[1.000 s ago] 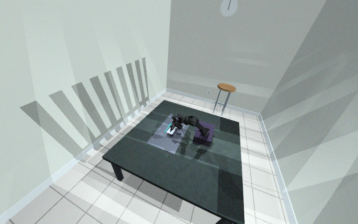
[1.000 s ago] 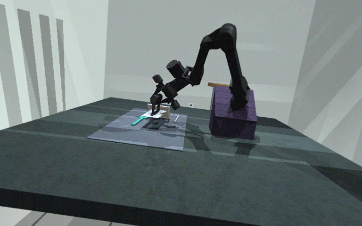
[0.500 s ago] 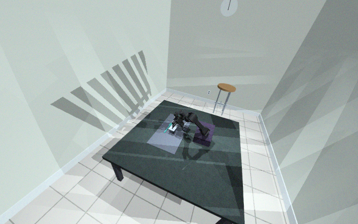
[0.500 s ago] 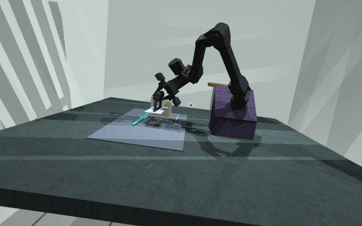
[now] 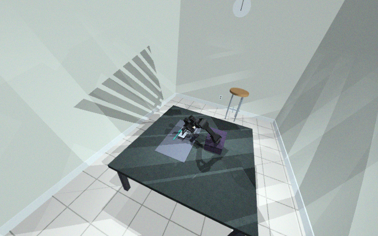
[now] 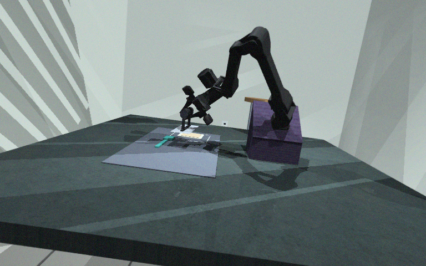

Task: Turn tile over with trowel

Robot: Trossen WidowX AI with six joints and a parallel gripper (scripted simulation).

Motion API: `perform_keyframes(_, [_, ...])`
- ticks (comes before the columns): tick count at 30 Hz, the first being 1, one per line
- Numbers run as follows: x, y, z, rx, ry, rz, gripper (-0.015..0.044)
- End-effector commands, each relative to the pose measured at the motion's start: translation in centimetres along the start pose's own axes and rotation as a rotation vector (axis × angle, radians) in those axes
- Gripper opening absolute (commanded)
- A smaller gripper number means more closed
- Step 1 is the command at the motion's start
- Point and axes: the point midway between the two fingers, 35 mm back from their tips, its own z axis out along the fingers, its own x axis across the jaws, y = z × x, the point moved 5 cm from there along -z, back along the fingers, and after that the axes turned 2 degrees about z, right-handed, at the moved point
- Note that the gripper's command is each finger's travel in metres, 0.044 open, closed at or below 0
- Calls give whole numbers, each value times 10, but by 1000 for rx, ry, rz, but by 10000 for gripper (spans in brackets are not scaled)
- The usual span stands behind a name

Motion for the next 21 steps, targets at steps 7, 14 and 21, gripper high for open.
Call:
perform_keyframes(7, [-20, 45, -17, -1, -25, -7, 0])
perform_keyframes(14, [-22, 52, -20, -1, -26, -7, 0])
perform_keyframes(21, [-22, 52, -20, -1, -26, -7, 0])
